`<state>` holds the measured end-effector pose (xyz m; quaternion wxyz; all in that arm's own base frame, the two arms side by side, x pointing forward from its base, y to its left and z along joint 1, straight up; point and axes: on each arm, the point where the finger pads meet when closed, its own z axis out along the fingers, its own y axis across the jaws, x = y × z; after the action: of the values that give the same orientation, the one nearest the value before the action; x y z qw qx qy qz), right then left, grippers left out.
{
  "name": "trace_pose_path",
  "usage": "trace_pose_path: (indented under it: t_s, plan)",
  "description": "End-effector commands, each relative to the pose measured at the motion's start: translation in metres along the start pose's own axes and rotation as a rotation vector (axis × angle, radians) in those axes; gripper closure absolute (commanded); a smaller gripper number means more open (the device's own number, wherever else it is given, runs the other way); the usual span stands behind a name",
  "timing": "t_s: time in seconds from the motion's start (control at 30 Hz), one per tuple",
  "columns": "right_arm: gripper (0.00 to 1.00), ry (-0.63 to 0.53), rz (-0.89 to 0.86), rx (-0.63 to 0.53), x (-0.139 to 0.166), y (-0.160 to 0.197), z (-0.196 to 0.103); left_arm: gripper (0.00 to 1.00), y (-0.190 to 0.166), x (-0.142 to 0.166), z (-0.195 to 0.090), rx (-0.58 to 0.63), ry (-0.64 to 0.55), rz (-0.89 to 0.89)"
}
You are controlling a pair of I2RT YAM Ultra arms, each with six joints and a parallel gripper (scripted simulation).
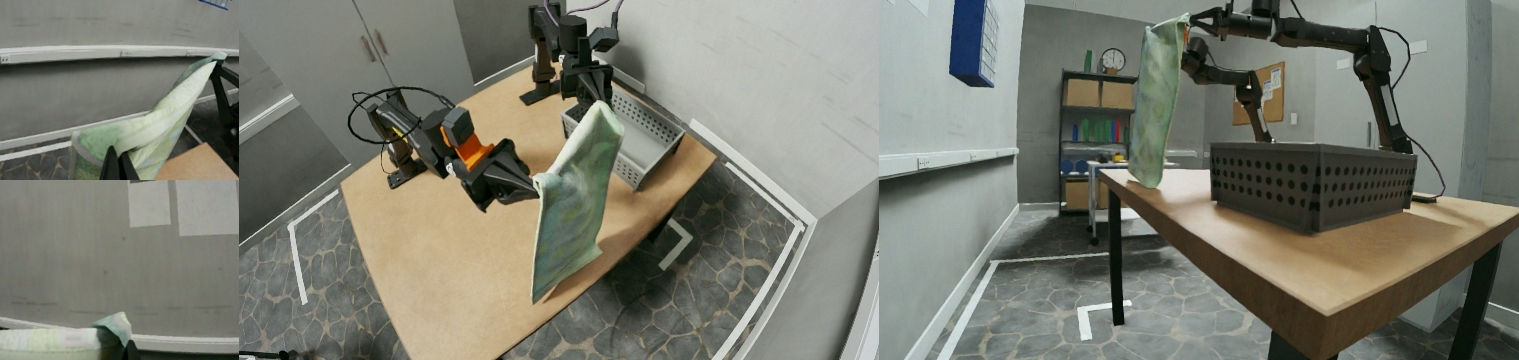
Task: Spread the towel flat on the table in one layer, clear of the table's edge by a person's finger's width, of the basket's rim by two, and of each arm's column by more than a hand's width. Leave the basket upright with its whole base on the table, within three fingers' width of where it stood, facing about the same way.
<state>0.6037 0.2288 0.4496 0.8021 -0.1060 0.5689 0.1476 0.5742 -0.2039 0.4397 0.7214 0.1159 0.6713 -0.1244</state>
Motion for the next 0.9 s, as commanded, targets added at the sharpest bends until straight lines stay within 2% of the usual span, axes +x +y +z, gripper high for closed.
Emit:
trace_pose_path:
  t_s: [0.0, 0.07, 0.13, 0.17, 0.23, 0.27, 0.3, 0.33, 0.5, 0.53, 0.57, 0.6, 0.63, 0.7, 0.73, 0.83, 0.87]
  plan:
    - [1.0, -0.021, -0.012, 0.05, -0.005, -0.027, 0.0, 1.0, -0.01, -0.017, 0.019, 0.015, -0.184, -0.002]
    - [1.0, 0.003, -0.011, 0.05, -0.008, -0.027, -0.005, 1.0, 0.003, -0.019, 0.018, -0.012, -0.183, 0.0]
    - [1.0, -0.013, -0.009, 0.032, -0.01, -0.019, -0.002, 1.0, 0.003, -0.019, 0.018, -0.012, -0.183, 0.0]
    - [1.0, 0.025, -0.005, 0.032, -0.007, -0.014, -0.008, 1.0, 0.002, -0.024, 0.008, -0.01, -0.169, 0.0]
    - [1.0, 0.025, -0.005, 0.032, -0.007, -0.014, -0.008, 1.0, 0.002, -0.024, 0.008, -0.01, -0.169, 0.0]
    - [1.0, 0.025, -0.008, 0.042, -0.007, -0.022, -0.008, 1.0, -0.003, -0.039, 0.006, -0.002, -0.2, -0.002]
    - [1.0, 0.025, -0.009, 0.044, -0.007, -0.023, -0.008, 1.0, -0.003, -0.039, 0.006, -0.001, -0.2, -0.002]
    - [1.0, 0.06, -0.009, 0.045, -0.005, -0.023, -0.013, 1.0, -0.013, -0.03, 0.004, 0.014, -0.14, -0.004]
    - [1.0, 0.108, -0.009, 0.047, -0.001, -0.024, -0.019, 1.0, -0.012, -0.025, 0.0, 0.013, -0.087, -0.003]
    - [1.0, 0.181, -0.009, 0.049, 0.003, -0.025, -0.027, 1.0, -0.02, -0.019, -0.005, 0.026, -0.018, -0.004]
    - [1.0, 0.175, -0.009, 0.049, 0.0, -0.025, -0.027, 1.0, -0.02, -0.019, -0.005, 0.026, -0.018, -0.004]
    - [1.0, 0.139, -0.009, 0.049, -0.018, -0.025, -0.024, 1.0, -0.015, -0.019, -0.005, 0.018, -0.018, -0.003]
    - [1.0, 0.222, -0.009, 0.051, -0.013, -0.026, -0.033, 1.0, -0.024, -0.012, -0.011, 0.034, 0.059, -0.003]
    - [1.0, 0.234, -0.009, 0.051, -0.013, -0.026, -0.033, 1.0, -0.023, -0.012, -0.011, 0.031, 0.059, -0.003]
    - [1.0, 0.318, -0.008, 0.054, -0.008, -0.027, -0.044, 1.0, -0.03, -0.003, -0.017, 0.044, 0.106, -0.002]
    - [1.0, 0.342, -0.008, 0.054, -0.008, -0.027, -0.044, 1.0, -0.026, -0.003, -0.017, 0.037, 0.106, -0.002]
    - [1.0, 0.378, -0.007, 0.054, 0.016, -0.027, -0.04, 1.0, -0.022, -0.003, -0.017, 0.03, 0.106, -0.002]
